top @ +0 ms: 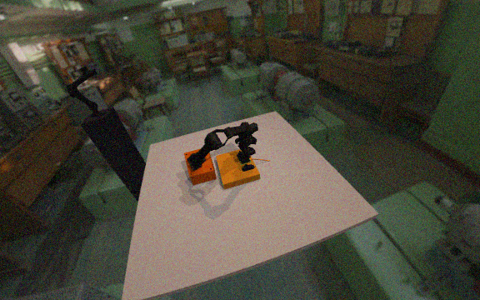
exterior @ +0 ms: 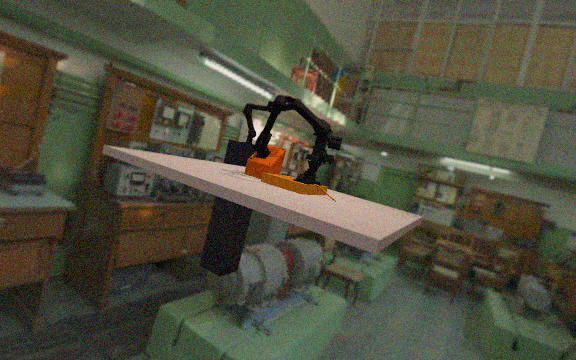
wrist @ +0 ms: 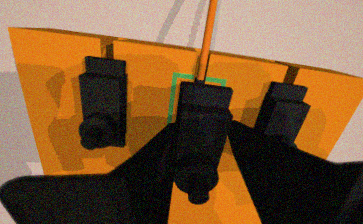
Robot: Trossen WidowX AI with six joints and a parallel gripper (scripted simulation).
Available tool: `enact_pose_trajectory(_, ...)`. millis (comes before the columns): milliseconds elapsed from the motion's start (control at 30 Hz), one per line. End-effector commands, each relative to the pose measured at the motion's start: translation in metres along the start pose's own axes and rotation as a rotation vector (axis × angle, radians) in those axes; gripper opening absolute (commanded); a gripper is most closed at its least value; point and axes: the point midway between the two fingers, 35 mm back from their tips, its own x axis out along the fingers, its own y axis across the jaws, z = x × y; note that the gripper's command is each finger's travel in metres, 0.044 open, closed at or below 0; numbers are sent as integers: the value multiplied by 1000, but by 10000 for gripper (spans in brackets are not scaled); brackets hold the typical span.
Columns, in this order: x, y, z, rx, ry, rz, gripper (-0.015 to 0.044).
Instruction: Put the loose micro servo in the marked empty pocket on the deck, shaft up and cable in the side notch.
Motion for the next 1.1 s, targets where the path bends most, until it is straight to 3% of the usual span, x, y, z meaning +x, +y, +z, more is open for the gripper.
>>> enact_pose_trajectory(0, 4, -1, 0, -3, 0, -4, 0)
enact_pose_trajectory(1067, 27, -1, 0, -3, 0, -5, 0)
